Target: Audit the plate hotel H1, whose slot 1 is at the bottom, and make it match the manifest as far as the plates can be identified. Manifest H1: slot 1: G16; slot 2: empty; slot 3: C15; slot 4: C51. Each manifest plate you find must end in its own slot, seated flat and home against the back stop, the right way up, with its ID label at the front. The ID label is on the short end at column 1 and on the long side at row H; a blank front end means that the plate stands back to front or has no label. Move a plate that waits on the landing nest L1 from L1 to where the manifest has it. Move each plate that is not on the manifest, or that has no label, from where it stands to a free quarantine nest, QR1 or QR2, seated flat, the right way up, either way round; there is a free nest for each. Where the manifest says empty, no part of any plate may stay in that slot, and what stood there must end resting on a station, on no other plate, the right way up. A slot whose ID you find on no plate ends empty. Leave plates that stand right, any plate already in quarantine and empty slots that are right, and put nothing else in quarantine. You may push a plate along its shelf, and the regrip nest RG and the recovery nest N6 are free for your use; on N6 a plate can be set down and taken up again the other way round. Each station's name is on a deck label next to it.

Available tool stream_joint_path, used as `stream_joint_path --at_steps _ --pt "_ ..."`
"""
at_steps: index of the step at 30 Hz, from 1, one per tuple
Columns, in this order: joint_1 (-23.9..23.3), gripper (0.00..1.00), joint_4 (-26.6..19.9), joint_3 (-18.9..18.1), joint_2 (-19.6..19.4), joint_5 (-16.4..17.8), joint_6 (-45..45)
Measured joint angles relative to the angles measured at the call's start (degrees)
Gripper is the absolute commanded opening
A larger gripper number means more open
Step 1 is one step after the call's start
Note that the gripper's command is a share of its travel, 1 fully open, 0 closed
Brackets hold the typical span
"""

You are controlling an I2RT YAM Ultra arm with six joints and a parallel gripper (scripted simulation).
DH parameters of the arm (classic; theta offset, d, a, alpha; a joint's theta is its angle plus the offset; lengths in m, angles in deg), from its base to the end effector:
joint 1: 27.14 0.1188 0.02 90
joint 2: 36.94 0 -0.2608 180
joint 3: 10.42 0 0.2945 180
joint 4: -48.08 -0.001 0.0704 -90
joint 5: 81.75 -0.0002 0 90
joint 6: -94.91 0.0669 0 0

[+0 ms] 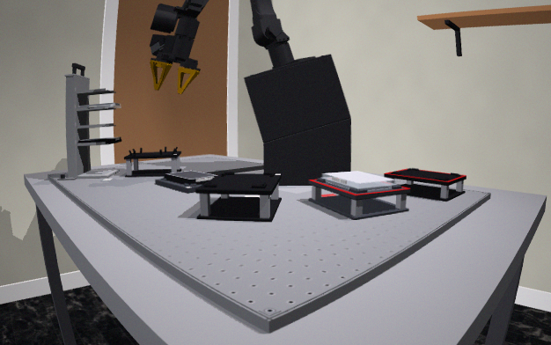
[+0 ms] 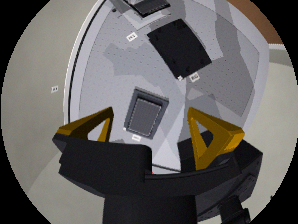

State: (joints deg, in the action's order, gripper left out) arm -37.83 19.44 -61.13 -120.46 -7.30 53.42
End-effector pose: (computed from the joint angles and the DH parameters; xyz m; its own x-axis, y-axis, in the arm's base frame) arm 0.2940 -0.0727 0.0998 -0.3437 0.7993 -0.4930 0.8484 0.4894 0.2020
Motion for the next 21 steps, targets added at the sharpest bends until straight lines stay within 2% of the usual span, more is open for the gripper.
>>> stream_joint_path --at_steps 5,17,21 --pt "0.5 1.0 3.6 2.0 0.9 -1.0 -3.1" --pt "1.7 1.0 15.2 10.0 3.6 -3.4 -12.4" --pt "1.9 1.0 18.6 11.4 4.0 -3.9 -14.9"
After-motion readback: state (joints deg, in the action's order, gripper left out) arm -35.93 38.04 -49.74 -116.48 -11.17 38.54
